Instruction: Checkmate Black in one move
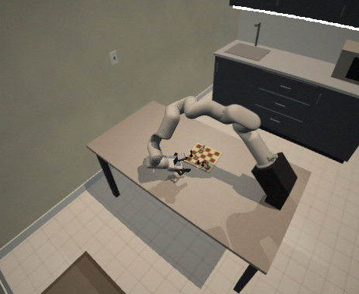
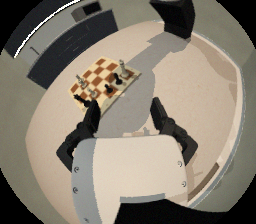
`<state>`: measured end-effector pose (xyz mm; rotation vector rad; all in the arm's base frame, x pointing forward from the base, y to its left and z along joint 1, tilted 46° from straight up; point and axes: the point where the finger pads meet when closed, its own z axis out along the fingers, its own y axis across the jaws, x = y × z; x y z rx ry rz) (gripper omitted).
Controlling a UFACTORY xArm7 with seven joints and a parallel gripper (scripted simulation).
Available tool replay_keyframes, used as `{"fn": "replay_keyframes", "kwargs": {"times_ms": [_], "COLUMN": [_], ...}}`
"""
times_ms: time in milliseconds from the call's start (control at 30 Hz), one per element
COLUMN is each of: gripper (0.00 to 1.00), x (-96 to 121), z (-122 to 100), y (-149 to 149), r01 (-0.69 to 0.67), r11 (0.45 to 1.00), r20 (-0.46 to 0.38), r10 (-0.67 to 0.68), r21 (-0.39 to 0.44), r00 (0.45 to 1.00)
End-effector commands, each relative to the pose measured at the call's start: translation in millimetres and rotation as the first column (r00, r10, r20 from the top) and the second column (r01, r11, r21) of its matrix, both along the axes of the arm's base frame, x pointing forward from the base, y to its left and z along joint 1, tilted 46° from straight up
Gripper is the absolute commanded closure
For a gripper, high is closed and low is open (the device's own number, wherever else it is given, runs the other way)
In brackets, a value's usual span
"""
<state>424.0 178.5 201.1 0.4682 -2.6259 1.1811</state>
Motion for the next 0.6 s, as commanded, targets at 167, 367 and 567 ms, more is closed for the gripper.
{"fn": "replay_keyframes", "kwargs": {"times_ms": [167, 367, 567], "gripper": [0.00, 0.00, 0.00], "x": [3.4, 3.4, 5.8], "z": [-2.3, -2.3, -2.3], "y": [-6.8, -6.8, -8.5], "r01": [-0.120, -0.120, -0.170], "r11": [0.976, 0.976, 0.952], "r20": [-0.085, -0.085, -0.127], "r10": [0.106, 0.106, 0.141], "r21": [-0.181, -0.181, -0.255], "r00": [0.991, 0.991, 0.982]}}
